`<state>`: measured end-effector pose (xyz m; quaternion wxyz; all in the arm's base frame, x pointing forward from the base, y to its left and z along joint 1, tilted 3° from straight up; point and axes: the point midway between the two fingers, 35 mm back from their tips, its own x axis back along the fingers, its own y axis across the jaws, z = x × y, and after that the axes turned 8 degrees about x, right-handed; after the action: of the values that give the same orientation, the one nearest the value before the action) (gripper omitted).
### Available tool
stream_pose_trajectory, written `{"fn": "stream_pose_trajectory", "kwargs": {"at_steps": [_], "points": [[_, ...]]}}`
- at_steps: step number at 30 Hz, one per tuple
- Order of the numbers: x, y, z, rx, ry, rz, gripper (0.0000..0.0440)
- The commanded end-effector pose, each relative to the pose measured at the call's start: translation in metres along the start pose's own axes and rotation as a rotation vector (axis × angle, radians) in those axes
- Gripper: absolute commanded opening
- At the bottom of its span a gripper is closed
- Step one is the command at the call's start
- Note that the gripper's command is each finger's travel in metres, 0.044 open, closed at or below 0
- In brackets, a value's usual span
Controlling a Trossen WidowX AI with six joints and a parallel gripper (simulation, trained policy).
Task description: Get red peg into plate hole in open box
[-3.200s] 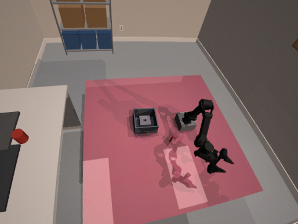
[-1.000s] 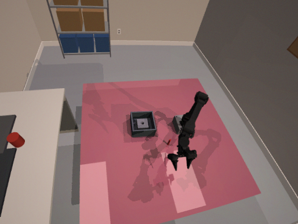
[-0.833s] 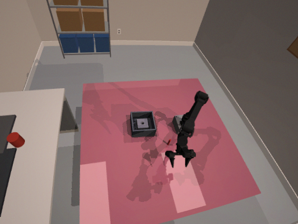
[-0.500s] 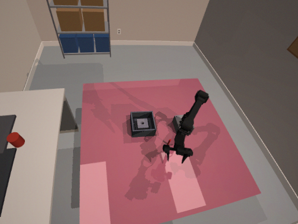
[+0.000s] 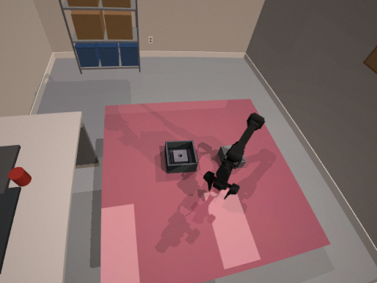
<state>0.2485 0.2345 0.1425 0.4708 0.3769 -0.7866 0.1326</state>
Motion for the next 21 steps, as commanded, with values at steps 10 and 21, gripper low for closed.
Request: {"fn": "stream_pose_trajectory", "kwargs": {"at_steps": [10, 21], "points": [[0.01, -0.02, 0.046, -0.376, 0.17, 0.118, 0.044], [0.018, -0.028, 0.087, -0.7, 0.319, 0.252, 0.044]]}}
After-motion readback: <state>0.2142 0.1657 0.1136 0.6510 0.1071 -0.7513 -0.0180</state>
